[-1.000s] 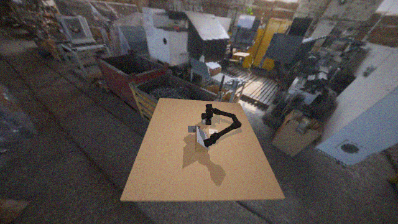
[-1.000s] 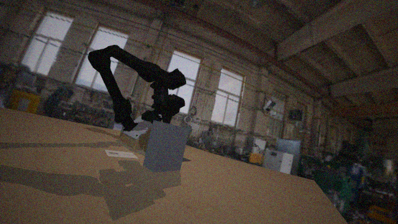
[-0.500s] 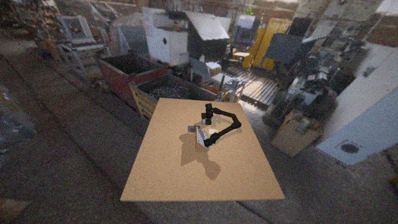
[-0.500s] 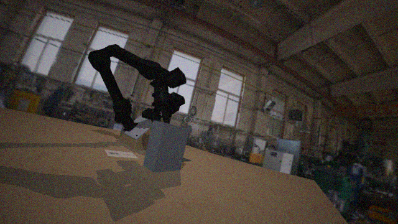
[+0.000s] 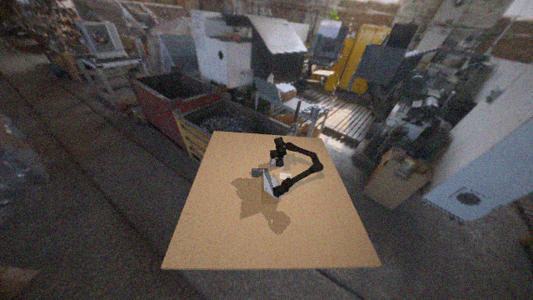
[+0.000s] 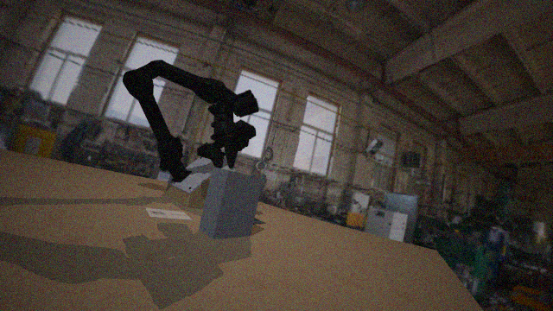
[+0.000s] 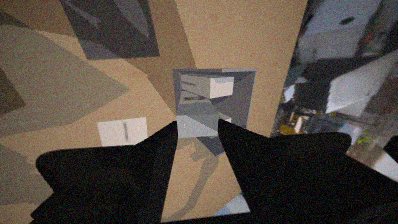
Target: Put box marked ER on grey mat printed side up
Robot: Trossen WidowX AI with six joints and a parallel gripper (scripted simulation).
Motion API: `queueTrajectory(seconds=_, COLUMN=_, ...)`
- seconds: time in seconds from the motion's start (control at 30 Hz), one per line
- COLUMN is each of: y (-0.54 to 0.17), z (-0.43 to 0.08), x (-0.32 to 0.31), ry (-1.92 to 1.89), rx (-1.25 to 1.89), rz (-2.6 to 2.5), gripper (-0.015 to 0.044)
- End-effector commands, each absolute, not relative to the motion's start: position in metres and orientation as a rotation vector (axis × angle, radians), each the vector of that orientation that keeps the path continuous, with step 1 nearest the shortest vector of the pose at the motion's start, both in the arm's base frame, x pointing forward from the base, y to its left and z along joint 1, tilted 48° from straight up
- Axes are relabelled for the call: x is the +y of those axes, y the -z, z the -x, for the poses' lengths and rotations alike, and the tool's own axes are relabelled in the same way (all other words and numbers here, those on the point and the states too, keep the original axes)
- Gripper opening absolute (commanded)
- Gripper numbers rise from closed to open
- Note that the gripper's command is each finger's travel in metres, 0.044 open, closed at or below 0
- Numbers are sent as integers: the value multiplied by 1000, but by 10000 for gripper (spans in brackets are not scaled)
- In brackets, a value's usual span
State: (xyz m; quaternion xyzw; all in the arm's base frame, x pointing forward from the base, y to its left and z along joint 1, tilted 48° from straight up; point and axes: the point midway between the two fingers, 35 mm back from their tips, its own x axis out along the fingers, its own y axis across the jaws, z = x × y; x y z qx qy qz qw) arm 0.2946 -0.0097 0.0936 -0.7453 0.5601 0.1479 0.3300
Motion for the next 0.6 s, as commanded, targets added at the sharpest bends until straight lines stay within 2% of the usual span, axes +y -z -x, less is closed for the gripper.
queueTrajectory(seconds=0.0, y=-99, z=-292, x=-4, ry=-386, rx=1466, rz=1951, gripper=157)
queueTrajectory(seconds=0.57, y=-100, z=-278, x=2, ry=-390, rx=1466, rz=1950, gripper=157)
